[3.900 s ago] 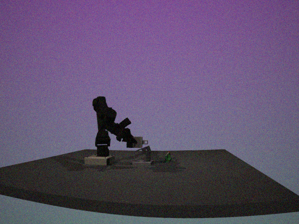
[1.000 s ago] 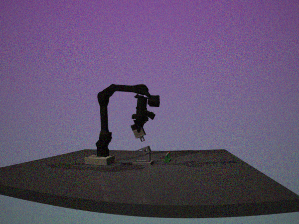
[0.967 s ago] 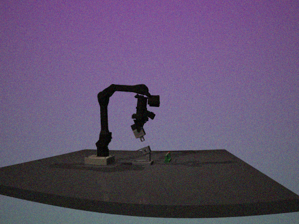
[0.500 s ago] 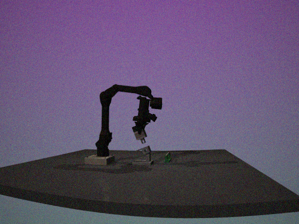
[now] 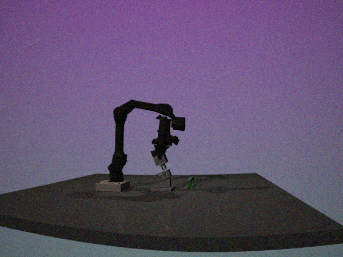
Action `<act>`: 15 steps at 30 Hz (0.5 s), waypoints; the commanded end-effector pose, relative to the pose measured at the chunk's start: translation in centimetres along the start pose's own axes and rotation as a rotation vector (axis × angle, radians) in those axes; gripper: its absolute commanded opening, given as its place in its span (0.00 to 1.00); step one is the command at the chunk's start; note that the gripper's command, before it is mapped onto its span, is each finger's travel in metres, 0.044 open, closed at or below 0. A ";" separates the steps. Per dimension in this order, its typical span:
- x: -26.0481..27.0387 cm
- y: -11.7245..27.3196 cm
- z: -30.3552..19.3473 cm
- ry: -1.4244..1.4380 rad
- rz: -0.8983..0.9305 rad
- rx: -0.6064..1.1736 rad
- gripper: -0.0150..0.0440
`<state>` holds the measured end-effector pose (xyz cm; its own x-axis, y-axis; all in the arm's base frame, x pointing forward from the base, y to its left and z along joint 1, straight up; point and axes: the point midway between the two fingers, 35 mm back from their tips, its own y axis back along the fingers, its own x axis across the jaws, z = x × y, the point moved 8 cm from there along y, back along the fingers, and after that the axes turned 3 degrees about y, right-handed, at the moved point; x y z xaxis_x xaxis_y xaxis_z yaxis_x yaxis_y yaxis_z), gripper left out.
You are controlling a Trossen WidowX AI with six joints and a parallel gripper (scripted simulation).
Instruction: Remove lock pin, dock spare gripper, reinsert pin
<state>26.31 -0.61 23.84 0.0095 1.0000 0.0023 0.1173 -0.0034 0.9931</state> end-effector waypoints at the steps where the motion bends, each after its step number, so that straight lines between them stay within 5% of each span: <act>1: 0.0 -0.5 0.3 -0.002 0.006 0.003 0.25; 15: 0.0 -2.1 1.2 -0.001 0.007 0.002 0.25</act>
<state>27.01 -0.65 22.07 0.0109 0.9999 0.0031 0.1163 -0.0044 0.9932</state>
